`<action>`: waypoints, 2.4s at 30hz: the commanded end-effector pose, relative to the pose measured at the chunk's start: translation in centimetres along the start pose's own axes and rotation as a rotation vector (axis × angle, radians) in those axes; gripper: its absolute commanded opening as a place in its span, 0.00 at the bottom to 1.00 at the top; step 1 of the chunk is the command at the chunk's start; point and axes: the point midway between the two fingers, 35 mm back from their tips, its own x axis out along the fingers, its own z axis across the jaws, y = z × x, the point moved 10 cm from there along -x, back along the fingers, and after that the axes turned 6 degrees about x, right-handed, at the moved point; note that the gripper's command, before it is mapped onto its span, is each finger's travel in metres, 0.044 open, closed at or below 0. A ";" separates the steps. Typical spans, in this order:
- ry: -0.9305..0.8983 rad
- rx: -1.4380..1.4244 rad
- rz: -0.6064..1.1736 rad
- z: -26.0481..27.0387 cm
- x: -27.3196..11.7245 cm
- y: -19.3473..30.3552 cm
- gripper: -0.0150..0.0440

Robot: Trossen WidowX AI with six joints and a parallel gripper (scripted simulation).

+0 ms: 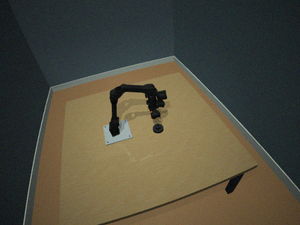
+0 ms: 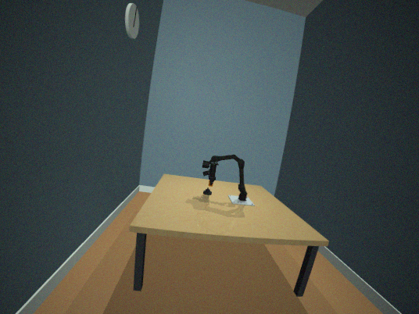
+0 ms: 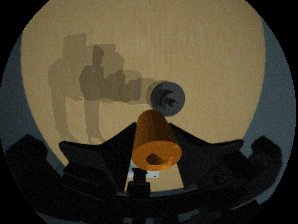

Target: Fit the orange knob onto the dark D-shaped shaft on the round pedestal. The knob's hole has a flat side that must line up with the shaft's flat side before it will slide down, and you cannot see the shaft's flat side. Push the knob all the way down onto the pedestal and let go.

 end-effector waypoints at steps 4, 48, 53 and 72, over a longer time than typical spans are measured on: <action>0.005 -0.019 -0.013 -1.9 0.3 -1.0 0.25; 0.008 -0.031 -0.014 -4.4 3.6 -1.8 0.25; 0.008 -0.031 -0.014 -4.4 3.6 -1.8 0.25; 0.009 -0.155 -0.014 -4.4 3.1 -2.0 0.25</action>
